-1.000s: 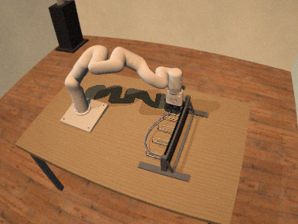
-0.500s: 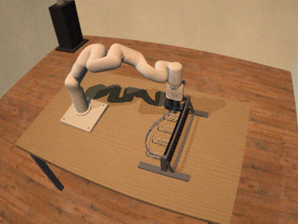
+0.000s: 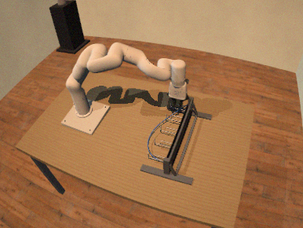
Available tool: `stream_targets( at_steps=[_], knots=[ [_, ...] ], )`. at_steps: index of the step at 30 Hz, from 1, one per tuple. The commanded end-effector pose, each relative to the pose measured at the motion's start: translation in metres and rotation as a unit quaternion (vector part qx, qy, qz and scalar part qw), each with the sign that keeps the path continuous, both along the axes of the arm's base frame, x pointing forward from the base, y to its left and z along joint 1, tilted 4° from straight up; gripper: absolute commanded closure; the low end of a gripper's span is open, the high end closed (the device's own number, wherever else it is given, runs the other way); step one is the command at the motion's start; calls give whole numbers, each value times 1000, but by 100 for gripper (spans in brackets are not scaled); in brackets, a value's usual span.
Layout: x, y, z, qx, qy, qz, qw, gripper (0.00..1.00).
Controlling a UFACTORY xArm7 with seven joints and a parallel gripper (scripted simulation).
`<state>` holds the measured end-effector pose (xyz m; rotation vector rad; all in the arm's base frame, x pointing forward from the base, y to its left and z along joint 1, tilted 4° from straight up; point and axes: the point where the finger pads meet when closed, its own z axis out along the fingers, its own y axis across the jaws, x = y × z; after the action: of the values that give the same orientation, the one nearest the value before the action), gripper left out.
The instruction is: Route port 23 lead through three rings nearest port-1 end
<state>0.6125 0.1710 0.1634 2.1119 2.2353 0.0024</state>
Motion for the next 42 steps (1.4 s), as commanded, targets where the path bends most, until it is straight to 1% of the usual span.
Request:
stream_targets(
  at_steps=[1, 2, 3, 42],
  knots=[
    [1, 1, 4, 1, -3, 0, 1000, 67],
    [1, 1, 4, 1, -3, 0, 1000, 67],
    [1, 1, 4, 1, -3, 0, 1000, 100],
    [1, 1, 4, 1, -3, 0, 1000, 100]
  ],
)
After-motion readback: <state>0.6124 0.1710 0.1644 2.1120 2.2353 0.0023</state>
